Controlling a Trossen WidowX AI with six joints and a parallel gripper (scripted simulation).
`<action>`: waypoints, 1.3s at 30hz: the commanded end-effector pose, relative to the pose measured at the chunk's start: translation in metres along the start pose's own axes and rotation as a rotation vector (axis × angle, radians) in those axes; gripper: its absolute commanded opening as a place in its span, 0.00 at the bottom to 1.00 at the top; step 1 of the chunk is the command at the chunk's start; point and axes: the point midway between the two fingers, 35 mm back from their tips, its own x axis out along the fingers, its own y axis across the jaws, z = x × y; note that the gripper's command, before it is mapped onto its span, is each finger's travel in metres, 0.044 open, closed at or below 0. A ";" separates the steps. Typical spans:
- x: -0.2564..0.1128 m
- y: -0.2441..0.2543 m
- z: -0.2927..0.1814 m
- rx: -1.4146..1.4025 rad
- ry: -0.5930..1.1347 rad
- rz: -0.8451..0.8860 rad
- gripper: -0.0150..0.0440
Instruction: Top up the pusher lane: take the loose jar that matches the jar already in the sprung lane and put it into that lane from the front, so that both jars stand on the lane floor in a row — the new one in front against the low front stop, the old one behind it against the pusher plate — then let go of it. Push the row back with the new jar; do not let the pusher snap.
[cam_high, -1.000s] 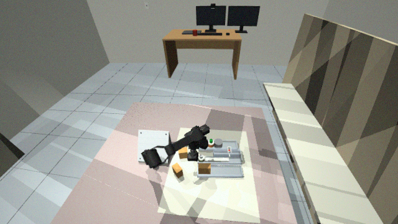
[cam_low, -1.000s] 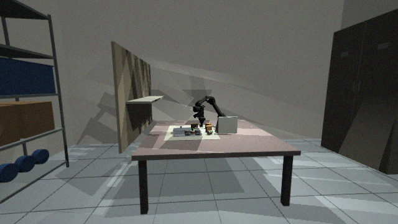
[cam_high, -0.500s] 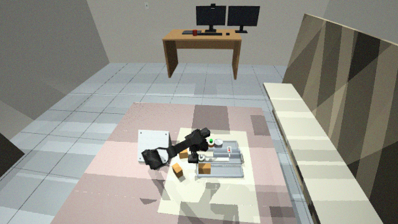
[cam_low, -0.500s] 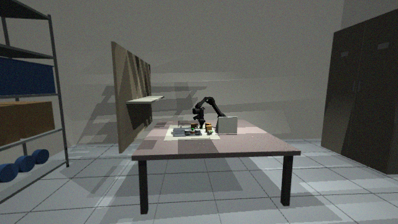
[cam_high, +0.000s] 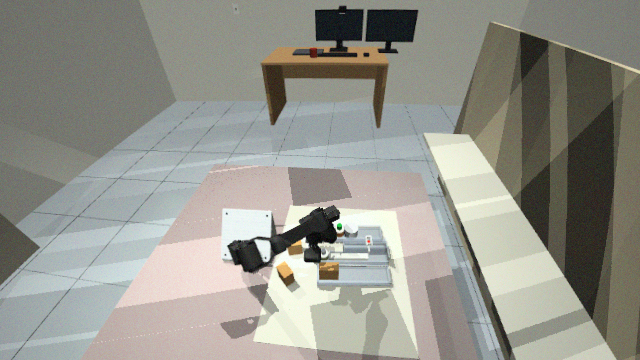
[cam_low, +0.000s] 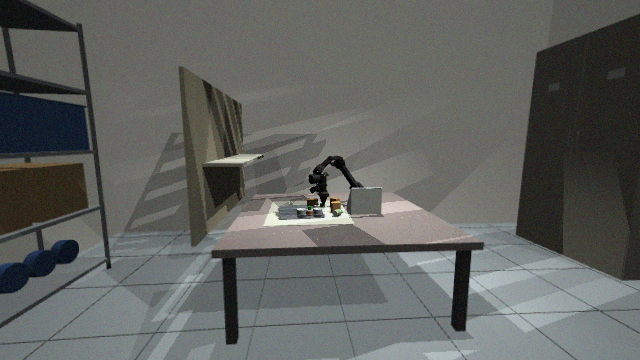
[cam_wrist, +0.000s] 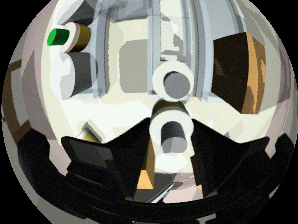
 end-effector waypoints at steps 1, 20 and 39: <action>-0.001 -0.001 0.004 0.003 -0.008 -0.002 0.25; 0.000 -0.001 0.014 0.003 -0.008 -0.002 0.25; -0.001 -0.001 0.023 0.003 -0.008 -0.002 0.25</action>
